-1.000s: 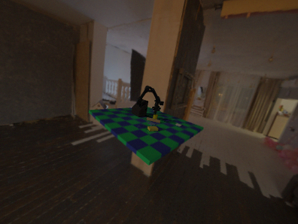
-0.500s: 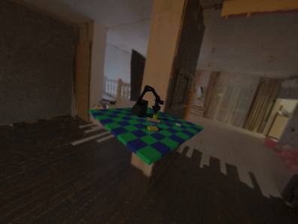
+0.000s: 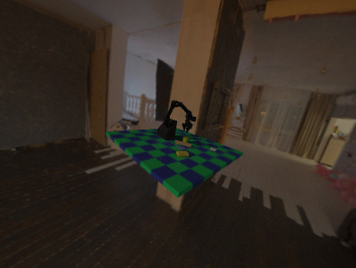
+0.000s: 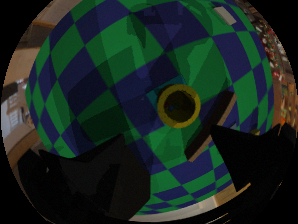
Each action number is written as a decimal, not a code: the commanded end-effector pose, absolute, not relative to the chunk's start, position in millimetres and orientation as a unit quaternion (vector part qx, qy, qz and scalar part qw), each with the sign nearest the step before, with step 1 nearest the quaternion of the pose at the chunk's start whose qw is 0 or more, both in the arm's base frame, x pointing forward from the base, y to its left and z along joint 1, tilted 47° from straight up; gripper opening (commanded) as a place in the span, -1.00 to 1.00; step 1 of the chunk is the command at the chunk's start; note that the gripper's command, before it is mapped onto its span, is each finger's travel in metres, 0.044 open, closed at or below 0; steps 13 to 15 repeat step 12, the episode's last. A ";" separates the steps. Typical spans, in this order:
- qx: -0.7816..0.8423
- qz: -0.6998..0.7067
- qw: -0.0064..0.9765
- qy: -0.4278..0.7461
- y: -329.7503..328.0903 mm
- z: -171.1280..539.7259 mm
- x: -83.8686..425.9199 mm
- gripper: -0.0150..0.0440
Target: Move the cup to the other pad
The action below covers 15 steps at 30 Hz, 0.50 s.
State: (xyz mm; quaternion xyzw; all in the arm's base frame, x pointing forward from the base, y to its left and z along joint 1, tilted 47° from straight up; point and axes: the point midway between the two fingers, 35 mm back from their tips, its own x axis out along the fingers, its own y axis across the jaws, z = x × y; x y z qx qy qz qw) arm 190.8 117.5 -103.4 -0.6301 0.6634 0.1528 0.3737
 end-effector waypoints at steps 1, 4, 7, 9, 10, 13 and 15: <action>-0.626 0.152 0.378 0.665 129.1 -92.2 189.7 1.00; -0.626 0.152 0.378 0.665 129.5 -92.3 190.4 1.00; -0.630 0.154 0.377 0.662 126.4 -95.2 190.5 1.00; -0.630 0.154 0.377 0.662 126.4 -95.2 190.5 1.00; -0.630 0.154 0.377 0.662 126.4 -95.2 190.5 1.00; -0.630 0.154 0.377 0.662 126.4 -95.2 190.5 1.00; -0.630 0.154 0.377 0.662 126.4 -95.2 190.5 1.00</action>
